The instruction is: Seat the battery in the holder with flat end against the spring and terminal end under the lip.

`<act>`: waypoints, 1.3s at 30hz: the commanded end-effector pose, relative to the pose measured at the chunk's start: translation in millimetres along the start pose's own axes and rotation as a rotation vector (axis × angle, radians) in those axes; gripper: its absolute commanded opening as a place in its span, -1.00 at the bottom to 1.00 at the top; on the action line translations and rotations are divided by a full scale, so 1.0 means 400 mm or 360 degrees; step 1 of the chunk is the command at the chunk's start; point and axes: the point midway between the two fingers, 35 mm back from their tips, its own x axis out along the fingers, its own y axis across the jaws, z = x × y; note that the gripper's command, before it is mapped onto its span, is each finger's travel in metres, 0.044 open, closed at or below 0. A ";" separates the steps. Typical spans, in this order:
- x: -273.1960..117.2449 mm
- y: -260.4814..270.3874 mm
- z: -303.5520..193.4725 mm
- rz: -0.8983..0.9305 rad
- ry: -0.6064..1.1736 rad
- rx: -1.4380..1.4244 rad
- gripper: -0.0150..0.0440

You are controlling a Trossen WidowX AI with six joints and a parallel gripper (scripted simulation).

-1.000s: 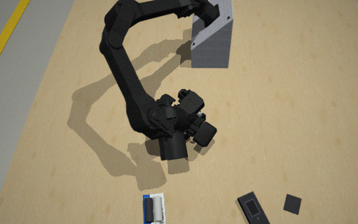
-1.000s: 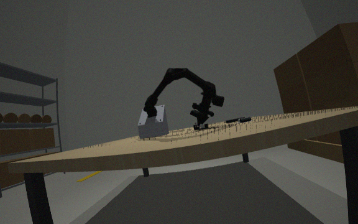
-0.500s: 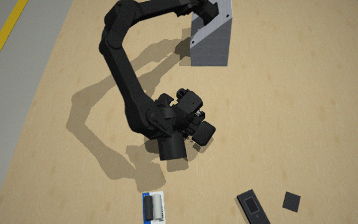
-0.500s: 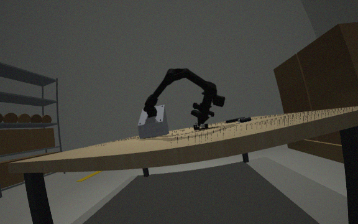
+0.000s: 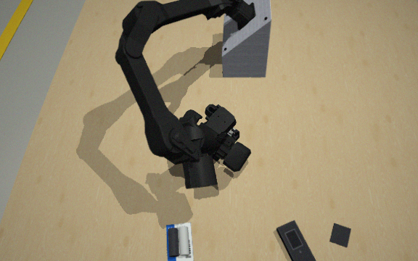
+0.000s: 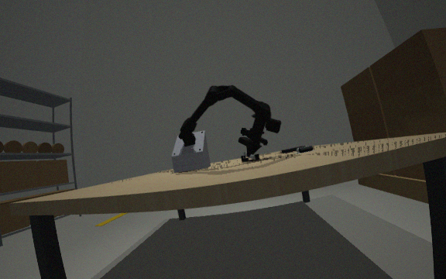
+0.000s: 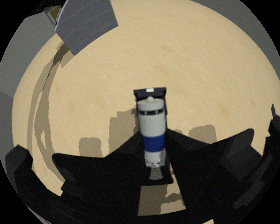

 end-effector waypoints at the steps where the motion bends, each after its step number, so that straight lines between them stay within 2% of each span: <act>1: -0.010 0.000 -0.017 -0.0007 0.0031 0.0012 -0.26; 39: -0.013 -0.003 -0.027 -0.0005 0.0075 0.0015 -0.26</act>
